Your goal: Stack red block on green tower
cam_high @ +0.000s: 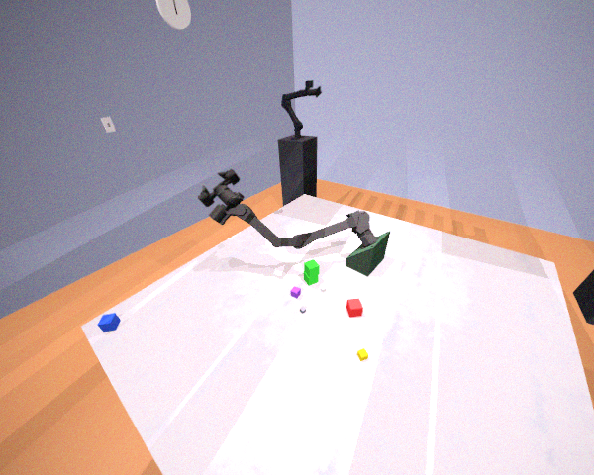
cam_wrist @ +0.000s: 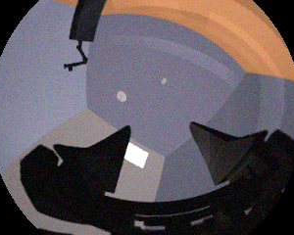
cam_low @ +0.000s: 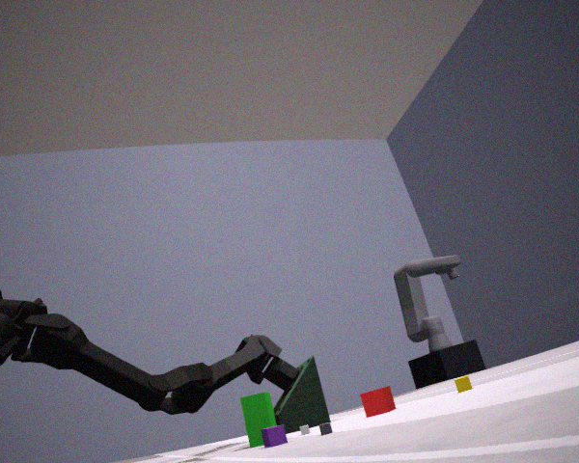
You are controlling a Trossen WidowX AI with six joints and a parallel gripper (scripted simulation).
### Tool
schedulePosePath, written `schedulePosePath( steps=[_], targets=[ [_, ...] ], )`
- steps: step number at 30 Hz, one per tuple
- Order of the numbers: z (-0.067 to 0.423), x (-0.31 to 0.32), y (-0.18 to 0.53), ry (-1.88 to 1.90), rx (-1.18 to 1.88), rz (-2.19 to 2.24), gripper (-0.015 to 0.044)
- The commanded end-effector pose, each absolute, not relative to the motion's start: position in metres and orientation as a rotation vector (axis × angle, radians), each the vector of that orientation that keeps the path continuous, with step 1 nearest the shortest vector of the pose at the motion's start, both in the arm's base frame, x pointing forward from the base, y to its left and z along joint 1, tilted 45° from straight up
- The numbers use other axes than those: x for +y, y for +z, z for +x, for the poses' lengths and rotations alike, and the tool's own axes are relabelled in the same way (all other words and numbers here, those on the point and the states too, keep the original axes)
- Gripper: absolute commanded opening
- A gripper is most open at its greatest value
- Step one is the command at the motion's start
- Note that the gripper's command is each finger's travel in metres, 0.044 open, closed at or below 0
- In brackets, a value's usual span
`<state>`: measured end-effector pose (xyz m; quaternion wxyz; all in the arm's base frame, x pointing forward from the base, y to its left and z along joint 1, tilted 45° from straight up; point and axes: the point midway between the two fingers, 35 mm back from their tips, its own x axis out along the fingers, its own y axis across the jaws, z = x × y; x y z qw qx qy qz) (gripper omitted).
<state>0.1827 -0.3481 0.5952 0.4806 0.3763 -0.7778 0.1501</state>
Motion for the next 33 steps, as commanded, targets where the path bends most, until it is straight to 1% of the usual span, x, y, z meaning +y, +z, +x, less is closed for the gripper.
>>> schedulePosePath(
  steps=[1, 2, 5, 11, 20, 27, 33],
  targets=[
    [0.180, -0.346, 0.597, 0.376, -1.899, 0.911, 0.0426],
    [0.171, -0.340, 0.604, 0.405, -1.903, 0.891, 0.0440],
    [0.125, -0.303, 0.634, 0.556, -1.911, 0.780, 0.0440],
    [0.083, -0.255, 0.661, 0.710, -1.881, 0.668, 0.0440],
    [0.003, -0.117, 0.696, 1.028, -1.718, 0.368, 0.0440],
    [-0.029, 0.003, 0.684, 1.183, -1.498, 0.057, 0.0440],
    [-0.032, 0.096, 0.662, 1.251, -1.296, -0.161, 0.0440]
  ],
)
